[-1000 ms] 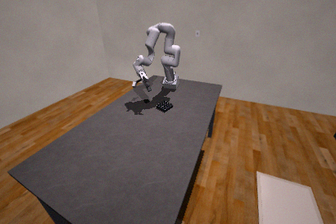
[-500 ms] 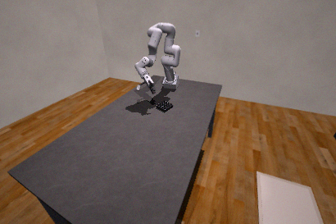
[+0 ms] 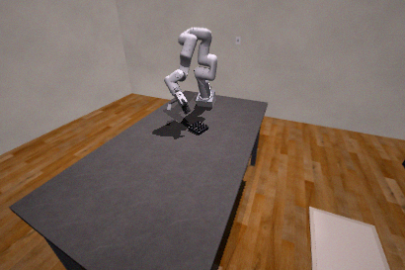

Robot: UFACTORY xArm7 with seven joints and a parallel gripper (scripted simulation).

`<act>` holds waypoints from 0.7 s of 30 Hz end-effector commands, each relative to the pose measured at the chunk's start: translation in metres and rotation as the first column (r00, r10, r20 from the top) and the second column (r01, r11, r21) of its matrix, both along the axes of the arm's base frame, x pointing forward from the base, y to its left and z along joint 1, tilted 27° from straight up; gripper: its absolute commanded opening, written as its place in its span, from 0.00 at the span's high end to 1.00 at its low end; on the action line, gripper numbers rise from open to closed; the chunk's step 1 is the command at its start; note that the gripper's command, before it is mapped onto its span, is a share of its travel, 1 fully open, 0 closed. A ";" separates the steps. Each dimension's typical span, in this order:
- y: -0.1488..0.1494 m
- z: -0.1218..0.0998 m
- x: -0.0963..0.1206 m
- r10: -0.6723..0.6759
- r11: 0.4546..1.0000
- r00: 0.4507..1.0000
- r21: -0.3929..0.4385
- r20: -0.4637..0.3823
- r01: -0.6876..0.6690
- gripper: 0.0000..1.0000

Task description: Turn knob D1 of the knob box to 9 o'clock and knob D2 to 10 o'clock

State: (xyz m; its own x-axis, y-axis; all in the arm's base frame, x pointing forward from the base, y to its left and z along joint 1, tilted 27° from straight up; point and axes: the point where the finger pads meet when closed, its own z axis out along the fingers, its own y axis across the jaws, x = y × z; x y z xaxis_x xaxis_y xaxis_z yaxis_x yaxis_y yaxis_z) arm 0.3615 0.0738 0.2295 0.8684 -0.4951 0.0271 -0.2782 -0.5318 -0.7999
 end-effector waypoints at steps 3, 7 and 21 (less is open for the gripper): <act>0.014 -0.014 -0.002 0.031 0.987 0.999 -0.158 -0.031 -0.035 0.00; 0.014 -0.014 -0.002 0.031 0.987 0.999 -0.158 -0.031 -0.035 0.00; 0.026 -0.027 -0.002 0.052 0.949 0.998 -0.309 -0.044 -0.064 0.00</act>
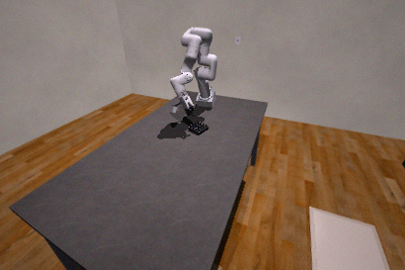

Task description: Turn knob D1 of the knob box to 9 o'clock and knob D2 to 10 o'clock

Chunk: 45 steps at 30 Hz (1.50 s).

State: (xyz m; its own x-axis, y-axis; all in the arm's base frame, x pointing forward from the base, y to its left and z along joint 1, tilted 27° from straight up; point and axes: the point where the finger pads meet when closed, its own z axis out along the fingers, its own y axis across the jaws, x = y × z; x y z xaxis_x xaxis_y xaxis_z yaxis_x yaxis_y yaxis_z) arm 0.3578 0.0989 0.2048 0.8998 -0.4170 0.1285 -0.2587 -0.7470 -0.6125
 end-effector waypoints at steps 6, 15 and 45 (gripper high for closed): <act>0.001 -0.002 0.001 -0.005 0.999 1.000 -0.037 -0.004 0.004 0.00; 0.013 -0.010 0.002 0.022 0.984 1.000 -0.177 0.010 -0.020 0.00; 0.031 -0.018 0.003 0.066 0.942 0.997 -0.333 0.046 -0.047 0.00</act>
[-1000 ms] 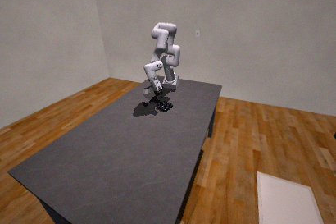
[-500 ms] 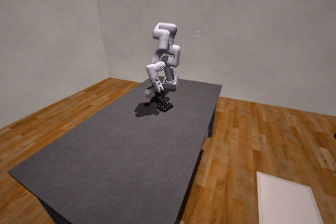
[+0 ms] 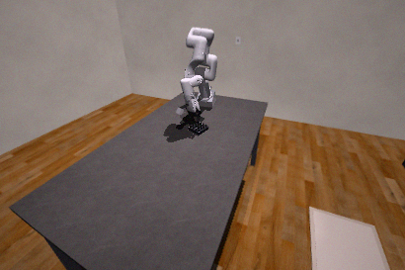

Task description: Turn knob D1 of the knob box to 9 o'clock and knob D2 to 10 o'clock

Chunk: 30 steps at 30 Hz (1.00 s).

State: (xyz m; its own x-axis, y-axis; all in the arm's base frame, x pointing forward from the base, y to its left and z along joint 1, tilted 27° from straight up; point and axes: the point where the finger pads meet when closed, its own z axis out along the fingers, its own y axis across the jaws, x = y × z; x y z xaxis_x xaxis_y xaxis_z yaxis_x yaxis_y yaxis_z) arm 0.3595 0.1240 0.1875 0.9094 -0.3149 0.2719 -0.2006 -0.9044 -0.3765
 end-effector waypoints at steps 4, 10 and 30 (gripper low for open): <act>0.012 -0.002 0.001 0.029 0.996 0.999 -0.091 0.034 -0.026 0.00; 0.012 -0.002 0.001 0.029 0.996 0.999 -0.091 0.034 -0.026 0.00; 0.027 -0.006 0.001 0.067 0.983 0.995 -0.178 0.071 -0.054 0.00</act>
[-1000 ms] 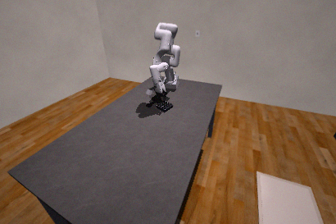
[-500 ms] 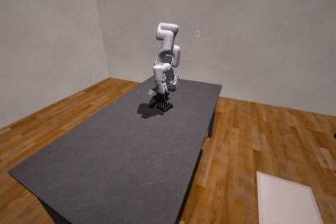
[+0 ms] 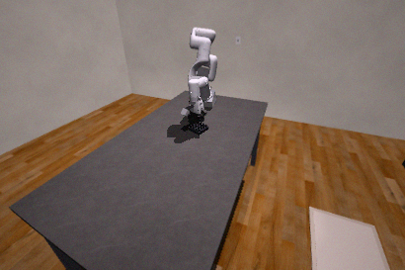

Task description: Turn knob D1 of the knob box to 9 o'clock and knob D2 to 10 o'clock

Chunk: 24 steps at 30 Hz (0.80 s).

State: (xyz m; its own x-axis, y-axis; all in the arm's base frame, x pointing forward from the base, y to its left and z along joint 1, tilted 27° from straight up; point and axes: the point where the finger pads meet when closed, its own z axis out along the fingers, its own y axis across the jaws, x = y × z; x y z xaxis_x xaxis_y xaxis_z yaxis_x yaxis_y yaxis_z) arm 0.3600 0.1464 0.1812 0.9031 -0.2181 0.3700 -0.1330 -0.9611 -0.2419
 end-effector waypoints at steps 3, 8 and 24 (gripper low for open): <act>0.005 0.000 0.001 0.011 1.000 1.000 -0.024 0.015 -0.011 0.00; 0.005 0.000 0.001 0.011 1.000 1.000 -0.024 0.015 -0.011 0.00; 0.015 -0.002 0.000 0.036 0.997 0.999 -0.073 0.041 -0.033 0.00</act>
